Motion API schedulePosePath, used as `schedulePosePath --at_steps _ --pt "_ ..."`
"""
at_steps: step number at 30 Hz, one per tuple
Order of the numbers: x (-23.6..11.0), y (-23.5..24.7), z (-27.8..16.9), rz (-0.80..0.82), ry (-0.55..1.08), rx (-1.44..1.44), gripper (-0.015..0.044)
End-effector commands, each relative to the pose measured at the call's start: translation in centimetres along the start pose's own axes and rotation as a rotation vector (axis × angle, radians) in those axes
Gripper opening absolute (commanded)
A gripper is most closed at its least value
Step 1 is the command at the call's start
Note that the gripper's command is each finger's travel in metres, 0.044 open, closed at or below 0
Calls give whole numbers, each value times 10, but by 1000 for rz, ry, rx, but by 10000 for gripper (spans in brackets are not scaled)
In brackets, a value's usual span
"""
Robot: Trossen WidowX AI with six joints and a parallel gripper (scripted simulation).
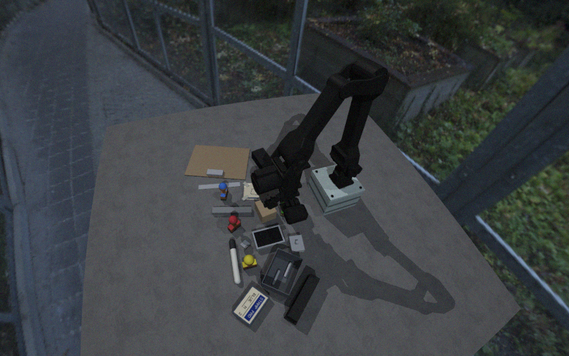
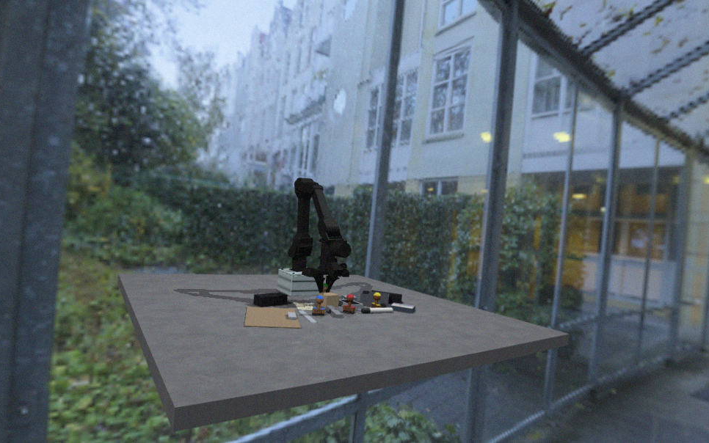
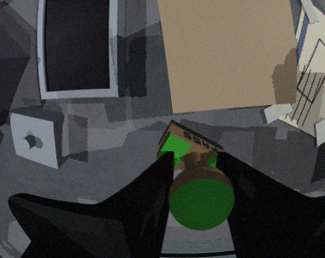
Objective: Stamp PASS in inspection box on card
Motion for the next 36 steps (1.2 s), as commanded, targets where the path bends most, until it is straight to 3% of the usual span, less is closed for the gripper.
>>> schedulePosePath --at_steps 1,36 --pt "-3 0 1 0 -3 5 0" --pt "-20 1 2 0 -4 5 0"
Point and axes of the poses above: the point midway between the two fingers, 35 mm back from their tips, its own x axis out along the fingers, its own y axis across the jaws, z = x × y, the point moved 9 cm from there along -x, back along the fingers, and after that the axes turned 9 degrees about x, right-handed, at the moved point
